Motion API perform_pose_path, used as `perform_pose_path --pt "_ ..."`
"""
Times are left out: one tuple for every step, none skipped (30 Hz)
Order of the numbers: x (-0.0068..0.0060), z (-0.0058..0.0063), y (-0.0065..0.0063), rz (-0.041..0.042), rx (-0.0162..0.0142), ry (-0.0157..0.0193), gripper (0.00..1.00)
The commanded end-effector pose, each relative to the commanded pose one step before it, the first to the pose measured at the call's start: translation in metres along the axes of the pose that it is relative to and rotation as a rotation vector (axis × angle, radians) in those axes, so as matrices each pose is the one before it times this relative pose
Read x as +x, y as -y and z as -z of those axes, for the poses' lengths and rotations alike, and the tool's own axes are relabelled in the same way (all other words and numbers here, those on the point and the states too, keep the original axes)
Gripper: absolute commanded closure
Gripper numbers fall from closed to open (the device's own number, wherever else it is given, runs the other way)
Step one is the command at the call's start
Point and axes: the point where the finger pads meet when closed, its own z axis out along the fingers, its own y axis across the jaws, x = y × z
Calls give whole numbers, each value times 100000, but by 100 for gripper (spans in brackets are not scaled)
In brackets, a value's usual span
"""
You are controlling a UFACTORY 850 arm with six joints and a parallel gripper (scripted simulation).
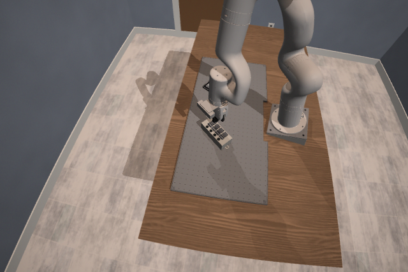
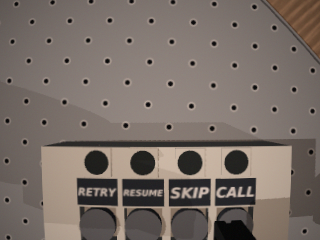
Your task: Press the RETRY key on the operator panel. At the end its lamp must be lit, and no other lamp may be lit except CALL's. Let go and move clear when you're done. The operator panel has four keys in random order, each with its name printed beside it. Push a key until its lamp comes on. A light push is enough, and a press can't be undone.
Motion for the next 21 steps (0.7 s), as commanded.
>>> perform_pose_path --pt "62 36 -31 -11 -59 -126 100" --pt "0 0 0 0 0 0 100" --pt "0 0 0 0 0 0 100" --pt "0 0 0 0 0 0 100" --pt "0 0 0 0 0 0 100" --pt "0 0 0 0 0 0 100" --pt "0 0 0 0 0 0 100" --pt "0 0 0 0 0 0 100" --pt "0 0 0 0 0 0 100" --pt "0 0 0 0 0 0 100" --pt "0 0 0 0 0 0 100" --pt "0 0 0 0 0 0 100" --pt "0 0 0 0 0 0 100" --pt "0 0 0 0 0 0 100" --pt "0 0 0 0 0 0 100" --pt "0 0 0 0 0 0 100" --pt "-15 192 458 -4 23 5 100" --pt "-17 181 467 0 2 0 100" --pt "-17 183 465 0 3 0 100" --pt "-17 182 466 0 3 0 100" --pt "-18 176 469 -1 -1 -1 100"
